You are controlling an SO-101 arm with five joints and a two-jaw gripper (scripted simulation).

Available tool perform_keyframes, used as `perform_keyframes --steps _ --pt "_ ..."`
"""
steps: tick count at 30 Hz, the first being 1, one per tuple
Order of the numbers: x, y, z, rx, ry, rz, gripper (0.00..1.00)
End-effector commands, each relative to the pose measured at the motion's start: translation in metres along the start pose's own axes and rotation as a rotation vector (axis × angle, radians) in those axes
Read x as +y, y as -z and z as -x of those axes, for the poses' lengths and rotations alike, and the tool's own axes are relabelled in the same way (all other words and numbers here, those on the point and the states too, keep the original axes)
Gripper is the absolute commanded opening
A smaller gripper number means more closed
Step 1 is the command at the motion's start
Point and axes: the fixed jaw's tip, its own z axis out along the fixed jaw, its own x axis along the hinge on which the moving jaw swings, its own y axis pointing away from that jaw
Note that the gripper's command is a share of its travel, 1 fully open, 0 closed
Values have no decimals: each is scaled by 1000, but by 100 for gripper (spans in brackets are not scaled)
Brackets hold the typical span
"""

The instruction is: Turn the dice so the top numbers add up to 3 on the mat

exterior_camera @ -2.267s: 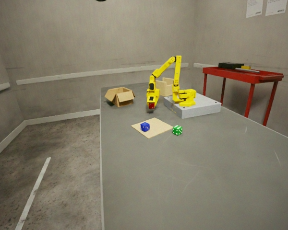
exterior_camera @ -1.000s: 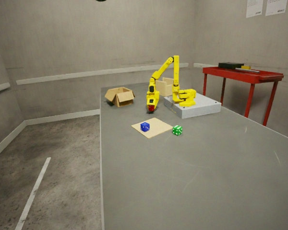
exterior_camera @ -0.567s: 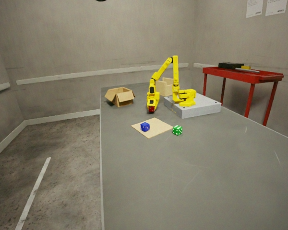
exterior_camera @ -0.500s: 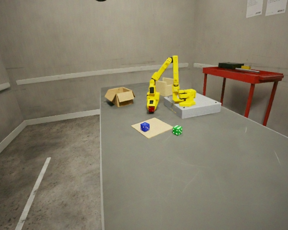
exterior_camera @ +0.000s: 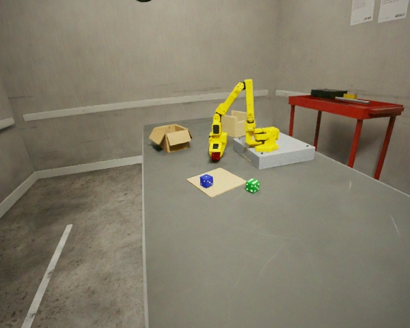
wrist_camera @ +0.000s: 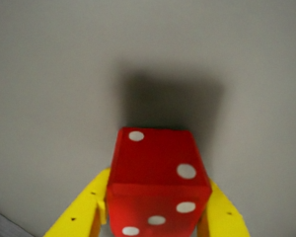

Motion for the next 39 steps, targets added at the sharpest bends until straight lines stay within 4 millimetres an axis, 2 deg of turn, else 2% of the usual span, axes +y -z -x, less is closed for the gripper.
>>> perform_keyframes --steps 1,24,33,39 --pt "4 -3 -1 -1 1 17 0" --pt "4 -4 -1 -1 1 17 0" --pt "4 -4 -1 -1 1 17 15" --pt "4 -4 -1 -1 1 17 17"
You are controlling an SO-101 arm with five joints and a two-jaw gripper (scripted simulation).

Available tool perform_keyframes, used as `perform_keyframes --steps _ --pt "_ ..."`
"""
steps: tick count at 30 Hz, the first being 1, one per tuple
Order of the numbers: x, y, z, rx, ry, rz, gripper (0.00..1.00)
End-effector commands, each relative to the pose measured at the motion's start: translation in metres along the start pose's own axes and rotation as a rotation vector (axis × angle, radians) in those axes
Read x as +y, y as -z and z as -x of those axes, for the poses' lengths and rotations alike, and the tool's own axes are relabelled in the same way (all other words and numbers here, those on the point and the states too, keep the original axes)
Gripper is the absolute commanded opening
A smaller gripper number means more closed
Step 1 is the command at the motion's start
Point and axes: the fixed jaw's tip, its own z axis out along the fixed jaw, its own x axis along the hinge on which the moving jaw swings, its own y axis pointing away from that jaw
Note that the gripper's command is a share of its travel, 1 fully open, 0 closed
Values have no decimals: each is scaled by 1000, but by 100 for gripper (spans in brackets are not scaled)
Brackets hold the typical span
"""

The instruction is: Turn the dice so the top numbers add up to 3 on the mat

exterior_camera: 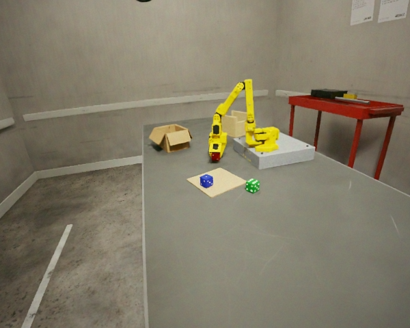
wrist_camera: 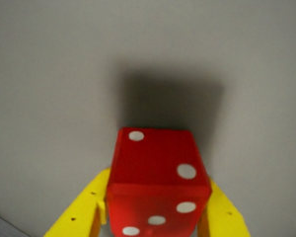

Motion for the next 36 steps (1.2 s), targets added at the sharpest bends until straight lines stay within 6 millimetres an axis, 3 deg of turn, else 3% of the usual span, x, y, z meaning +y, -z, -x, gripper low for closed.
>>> perform_keyframes --steps 1,26,36 --pt "5 -3 -1 -1 1 20 17" --pt "5 -3 -1 -1 1 20 35" --pt "5 -3 -1 -1 1 20 36"
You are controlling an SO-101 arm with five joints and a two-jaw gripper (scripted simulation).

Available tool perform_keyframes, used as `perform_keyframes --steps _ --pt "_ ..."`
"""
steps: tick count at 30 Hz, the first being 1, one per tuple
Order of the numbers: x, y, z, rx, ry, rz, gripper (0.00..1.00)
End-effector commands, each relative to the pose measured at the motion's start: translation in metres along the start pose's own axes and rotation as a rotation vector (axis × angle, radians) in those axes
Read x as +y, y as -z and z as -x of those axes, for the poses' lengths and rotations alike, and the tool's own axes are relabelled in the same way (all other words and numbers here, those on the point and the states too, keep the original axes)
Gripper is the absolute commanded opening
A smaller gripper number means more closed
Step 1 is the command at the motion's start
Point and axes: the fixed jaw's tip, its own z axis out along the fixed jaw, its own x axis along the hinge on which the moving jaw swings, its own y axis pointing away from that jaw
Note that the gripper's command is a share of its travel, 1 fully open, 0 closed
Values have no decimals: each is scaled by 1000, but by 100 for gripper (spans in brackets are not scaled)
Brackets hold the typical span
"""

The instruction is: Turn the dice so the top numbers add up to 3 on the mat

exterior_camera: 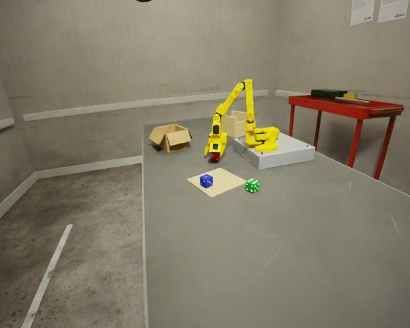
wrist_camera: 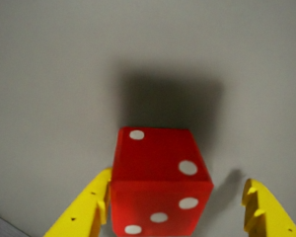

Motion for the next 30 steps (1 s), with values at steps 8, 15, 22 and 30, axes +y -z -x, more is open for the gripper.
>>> perform_keyframes --steps 8,15,22,30 --pt "2 9 -1 -1 1 21 36" --pt "0 27 -1 -1 1 21 36" --pt "2 50 -1 -1 1 21 36" --pt "3 58 -1 -1 1 21 36"
